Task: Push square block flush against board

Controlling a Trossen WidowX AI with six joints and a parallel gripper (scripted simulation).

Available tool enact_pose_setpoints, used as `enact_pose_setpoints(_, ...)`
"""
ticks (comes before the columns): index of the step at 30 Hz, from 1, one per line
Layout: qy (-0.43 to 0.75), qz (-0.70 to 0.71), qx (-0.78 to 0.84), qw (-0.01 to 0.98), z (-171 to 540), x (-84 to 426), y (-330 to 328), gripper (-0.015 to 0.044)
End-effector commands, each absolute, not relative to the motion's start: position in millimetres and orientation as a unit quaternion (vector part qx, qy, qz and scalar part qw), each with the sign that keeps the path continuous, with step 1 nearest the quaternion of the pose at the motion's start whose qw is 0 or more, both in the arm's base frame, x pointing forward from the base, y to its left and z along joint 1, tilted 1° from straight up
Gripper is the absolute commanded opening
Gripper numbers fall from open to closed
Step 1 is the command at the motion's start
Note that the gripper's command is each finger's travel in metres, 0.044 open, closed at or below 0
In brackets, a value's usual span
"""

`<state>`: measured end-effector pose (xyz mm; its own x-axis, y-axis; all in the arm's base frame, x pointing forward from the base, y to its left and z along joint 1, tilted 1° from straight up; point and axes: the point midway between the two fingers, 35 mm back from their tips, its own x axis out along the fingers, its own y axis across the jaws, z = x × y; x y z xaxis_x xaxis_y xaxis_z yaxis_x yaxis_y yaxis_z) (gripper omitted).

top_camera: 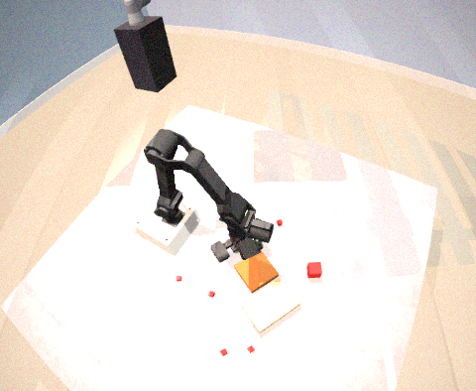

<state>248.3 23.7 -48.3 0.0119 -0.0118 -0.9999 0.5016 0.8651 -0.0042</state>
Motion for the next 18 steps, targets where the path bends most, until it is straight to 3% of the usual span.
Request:
enact_pose_setpoints(1, 0.675, -0.189, 0.181, 0.690, -47.8, 243.6, 26.3, 0.0000)
enact_pose_setpoints(8, 0.678, -0.187, 0.181, 0.688, -46.7, 238.4, 29.2, 0.0000)
enact_pose_setpoints(13, 0.675, -0.188, 0.182, 0.690, 4.8, 237.4, 30.1, 0.0000)
enact_pose_setpoints(18, 0.675, -0.188, 0.182, 0.690, 7.2, 237.0, 30.1, 0.0000)
